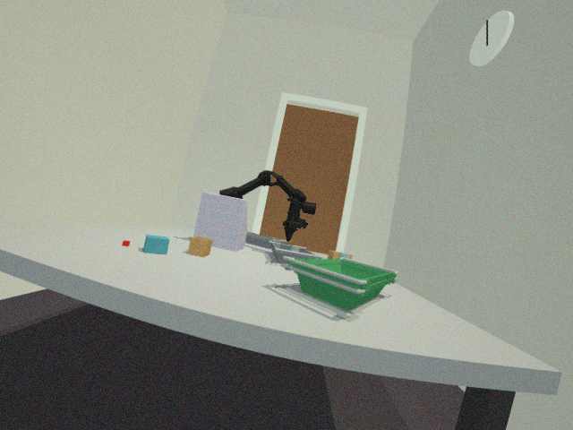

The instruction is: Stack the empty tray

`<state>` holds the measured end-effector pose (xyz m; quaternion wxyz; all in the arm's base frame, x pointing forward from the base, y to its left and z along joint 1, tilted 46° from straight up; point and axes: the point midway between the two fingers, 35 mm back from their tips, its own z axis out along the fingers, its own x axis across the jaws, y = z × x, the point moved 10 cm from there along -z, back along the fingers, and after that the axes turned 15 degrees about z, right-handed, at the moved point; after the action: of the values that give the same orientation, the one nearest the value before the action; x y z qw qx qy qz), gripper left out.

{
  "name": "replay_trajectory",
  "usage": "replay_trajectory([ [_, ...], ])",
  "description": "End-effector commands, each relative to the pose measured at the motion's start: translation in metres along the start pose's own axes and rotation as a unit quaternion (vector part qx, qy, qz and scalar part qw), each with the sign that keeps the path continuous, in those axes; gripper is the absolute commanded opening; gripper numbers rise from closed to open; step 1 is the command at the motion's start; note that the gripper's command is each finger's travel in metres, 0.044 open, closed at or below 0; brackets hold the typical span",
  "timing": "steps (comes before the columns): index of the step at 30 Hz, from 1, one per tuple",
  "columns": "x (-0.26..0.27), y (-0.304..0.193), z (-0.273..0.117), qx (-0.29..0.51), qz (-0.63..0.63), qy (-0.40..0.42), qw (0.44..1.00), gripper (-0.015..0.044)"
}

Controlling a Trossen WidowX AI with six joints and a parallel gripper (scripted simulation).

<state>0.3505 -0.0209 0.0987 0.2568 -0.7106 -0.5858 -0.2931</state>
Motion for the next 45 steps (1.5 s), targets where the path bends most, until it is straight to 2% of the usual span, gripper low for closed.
replay_trajectory([
  [1,0.006,0.001,-0.016,-0.005,-0.008,0.002,1.0,0.0083],
  [3,0.001,0.001,-0.007,-0.004,-0.002,0.0,1.0,0.0083],
  [30,0.001,0.001,-0.01,-0.004,-0.002,0.0,1.0,0.0083],
  [34,0.0,0.007,-0.043,-0.005,-0.002,-0.004,1.0,0.0083],
  [40,0.0,0.004,-0.132,-0.005,-0.003,-0.005,1.0,0.0083],
  [43,0.001,-0.001,-0.158,-0.004,-0.003,-0.002,1.0,0.0083],
  [45,0.001,-0.002,-0.16,-0.004,-0.003,-0.001,1.0,0.0083],
])
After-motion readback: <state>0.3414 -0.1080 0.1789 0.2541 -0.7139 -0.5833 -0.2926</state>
